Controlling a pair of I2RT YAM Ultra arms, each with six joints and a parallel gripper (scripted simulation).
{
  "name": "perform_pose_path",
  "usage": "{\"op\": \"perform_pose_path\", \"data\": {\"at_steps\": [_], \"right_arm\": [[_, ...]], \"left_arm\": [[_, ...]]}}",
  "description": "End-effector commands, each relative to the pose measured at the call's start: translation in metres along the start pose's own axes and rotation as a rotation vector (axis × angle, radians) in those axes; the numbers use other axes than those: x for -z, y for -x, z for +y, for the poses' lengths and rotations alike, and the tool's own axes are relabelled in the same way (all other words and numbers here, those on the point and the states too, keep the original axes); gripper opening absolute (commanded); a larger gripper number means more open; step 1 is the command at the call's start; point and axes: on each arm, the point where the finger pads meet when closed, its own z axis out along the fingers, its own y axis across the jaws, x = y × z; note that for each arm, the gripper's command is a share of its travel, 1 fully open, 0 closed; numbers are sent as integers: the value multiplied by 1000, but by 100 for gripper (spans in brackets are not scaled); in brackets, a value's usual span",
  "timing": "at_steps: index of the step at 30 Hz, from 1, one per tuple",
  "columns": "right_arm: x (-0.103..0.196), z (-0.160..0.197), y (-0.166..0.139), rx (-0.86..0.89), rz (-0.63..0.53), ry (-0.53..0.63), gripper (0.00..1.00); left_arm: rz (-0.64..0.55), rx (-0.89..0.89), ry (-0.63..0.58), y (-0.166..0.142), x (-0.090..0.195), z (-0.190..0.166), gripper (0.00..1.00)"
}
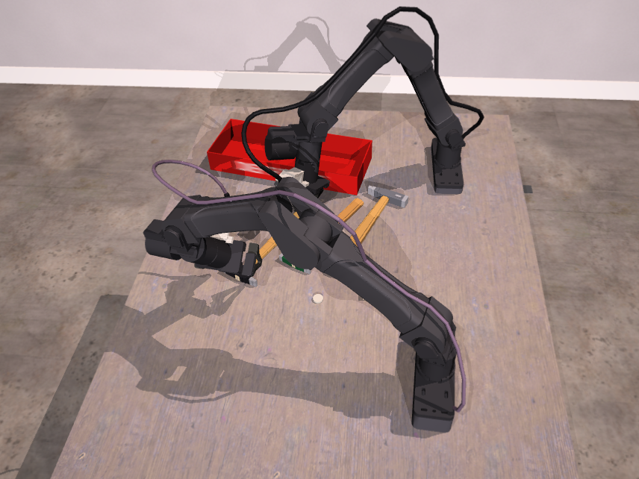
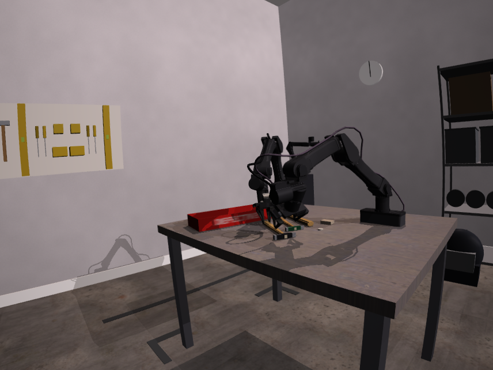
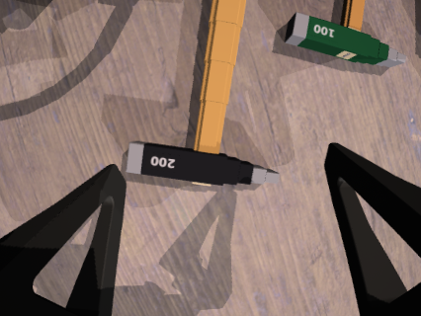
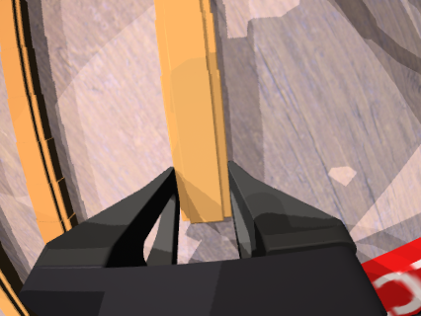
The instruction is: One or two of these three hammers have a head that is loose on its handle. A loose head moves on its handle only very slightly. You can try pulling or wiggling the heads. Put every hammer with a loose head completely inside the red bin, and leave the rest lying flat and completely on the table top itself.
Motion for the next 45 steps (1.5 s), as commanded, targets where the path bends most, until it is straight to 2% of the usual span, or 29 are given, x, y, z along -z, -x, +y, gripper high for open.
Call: {"op": "perform_pose_path", "data": {"at_steps": [1,7,34,35,36,37,45], "right_arm": [[9,0,2,9,-8,-12,21],[9,0,2,9,-8,-12,21],[9,0,2,9,-8,-12,21],[9,0,2,9,-8,-12,32],[9,0,2,9,-8,-12,37],[8,3,-3,3,12,-7,49],[20,3,10,1,-26,-20,50]], "left_arm": [[-94,-140,-68,3,5,0,100],[-92,-158,-64,-3,-2,7,100],[-91,-154,-65,-2,-1,6,100],[-91,-154,-65,-2,-1,6,100],[-91,-154,-65,-2,-1,6,100],[-91,-154,-65,-2,-1,6,100],[-91,-154,-65,-2,-1,6,100]]}}
